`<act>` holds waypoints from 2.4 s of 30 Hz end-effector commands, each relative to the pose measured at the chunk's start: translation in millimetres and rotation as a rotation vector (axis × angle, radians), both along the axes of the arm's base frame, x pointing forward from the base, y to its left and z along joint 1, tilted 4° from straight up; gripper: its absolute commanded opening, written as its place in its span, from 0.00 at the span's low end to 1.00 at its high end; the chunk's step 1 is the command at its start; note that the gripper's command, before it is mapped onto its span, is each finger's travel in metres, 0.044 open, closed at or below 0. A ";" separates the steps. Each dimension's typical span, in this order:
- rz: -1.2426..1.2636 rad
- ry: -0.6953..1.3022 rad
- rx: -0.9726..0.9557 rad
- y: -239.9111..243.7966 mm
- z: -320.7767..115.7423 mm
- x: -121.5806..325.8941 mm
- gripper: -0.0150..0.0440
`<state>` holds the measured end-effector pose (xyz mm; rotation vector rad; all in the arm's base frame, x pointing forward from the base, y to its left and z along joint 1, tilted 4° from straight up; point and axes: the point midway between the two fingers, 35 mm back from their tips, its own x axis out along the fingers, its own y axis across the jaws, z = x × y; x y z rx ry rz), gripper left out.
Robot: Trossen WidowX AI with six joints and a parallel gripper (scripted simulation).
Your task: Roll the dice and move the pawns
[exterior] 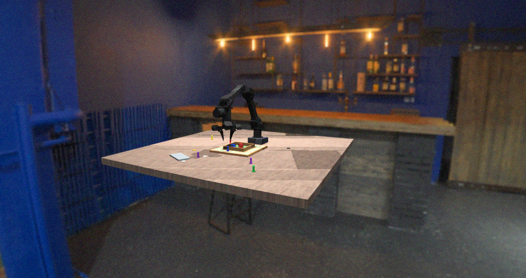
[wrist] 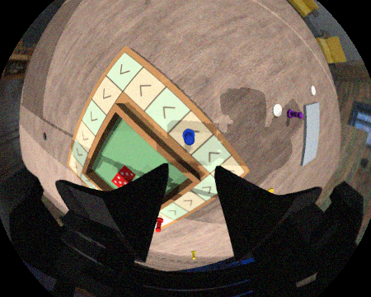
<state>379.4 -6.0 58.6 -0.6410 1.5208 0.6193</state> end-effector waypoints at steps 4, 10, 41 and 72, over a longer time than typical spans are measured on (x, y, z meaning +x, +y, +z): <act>0.055 0.006 0.008 11.9 -1.6 9.6 0.59; 0.055 0.006 0.008 12.2 -16.7 9.5 0.59; 0.055 0.006 0.008 11.3 -57.7 7.4 0.55; 0.055 0.005 0.008 11.2 16.1 17.3 0.25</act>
